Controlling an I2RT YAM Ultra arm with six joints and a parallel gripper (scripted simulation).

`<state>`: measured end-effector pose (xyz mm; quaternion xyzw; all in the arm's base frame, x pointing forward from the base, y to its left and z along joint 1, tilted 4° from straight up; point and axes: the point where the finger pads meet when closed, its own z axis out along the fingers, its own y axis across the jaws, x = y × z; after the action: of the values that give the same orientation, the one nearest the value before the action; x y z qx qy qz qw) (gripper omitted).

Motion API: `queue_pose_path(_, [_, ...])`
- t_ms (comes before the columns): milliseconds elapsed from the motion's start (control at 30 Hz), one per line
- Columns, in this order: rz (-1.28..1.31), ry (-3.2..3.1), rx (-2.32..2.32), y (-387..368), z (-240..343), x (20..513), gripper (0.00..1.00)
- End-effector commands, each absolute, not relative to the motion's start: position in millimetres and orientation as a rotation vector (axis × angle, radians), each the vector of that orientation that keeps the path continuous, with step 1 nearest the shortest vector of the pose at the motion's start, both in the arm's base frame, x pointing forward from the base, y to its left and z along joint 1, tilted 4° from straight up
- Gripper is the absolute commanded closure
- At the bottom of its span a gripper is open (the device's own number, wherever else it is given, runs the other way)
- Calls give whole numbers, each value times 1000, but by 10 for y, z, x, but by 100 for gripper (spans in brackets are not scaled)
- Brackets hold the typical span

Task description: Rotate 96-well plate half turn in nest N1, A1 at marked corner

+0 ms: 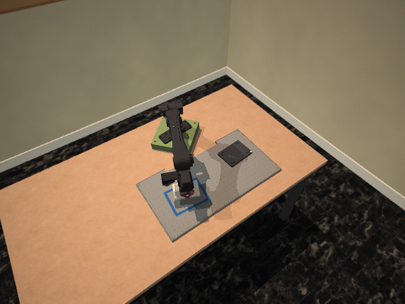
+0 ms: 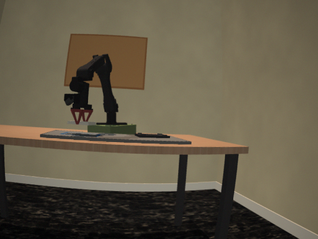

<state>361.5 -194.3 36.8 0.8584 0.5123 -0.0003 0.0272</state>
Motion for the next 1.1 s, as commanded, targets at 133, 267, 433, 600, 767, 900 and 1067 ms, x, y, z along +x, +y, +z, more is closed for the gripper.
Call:
queue_pose_path(133, [19,1570,2632,-1947,615,3636,100])
queue_pose_path(267, [19,1570,2632,-1943,682,3633,100])
queue_pose_path(433, [19,1570,2632,-1941,720,3631,100])
queue_pose_path(600, [19,1570,2632,-1941,720,3631,100])
queue_pose_path(767, [19,1570,2632,-1941,720,3631,100])
queue_pose_path(900, [19,1570,2632,-1941,720,3631,100])
queue_pose_path(1067, [19,1570,2632,-1941,720,3631,100])
